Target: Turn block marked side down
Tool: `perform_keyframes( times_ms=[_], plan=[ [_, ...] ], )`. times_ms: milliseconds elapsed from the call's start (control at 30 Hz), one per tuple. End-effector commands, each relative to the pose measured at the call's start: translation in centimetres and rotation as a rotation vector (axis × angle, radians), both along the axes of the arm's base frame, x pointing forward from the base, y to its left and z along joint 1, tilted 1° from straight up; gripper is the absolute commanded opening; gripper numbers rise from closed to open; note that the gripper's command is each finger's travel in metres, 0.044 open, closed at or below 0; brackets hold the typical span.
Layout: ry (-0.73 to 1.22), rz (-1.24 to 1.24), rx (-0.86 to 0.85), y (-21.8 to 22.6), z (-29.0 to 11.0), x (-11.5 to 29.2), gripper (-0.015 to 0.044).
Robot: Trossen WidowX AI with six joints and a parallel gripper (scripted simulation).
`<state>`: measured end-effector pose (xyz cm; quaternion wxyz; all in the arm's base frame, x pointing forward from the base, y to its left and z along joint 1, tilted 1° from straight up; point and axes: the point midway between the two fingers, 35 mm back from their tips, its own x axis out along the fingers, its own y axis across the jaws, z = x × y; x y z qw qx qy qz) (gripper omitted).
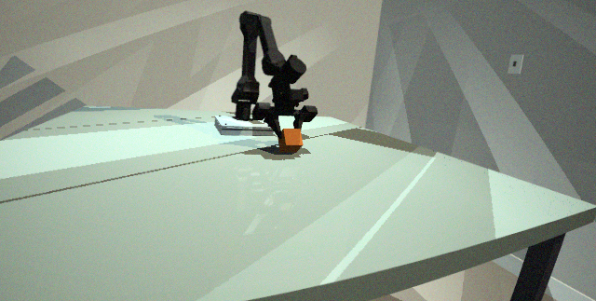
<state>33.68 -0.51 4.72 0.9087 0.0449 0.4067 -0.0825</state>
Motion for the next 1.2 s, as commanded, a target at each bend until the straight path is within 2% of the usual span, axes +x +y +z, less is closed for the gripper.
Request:
perform_keyframes(
  times_ms=[0,633,1167],
  plan=[
    [-0.063,0.000,-0.019,0.0,-0.7,0.1,0.0000],
    [-0.343,-0.012,-0.066,-0.1,-1.3,-1.4,0.0000],
    [-0.382,-0.014,-0.073,-0.1,-0.9,-1.5,0.0000]
  ],
)
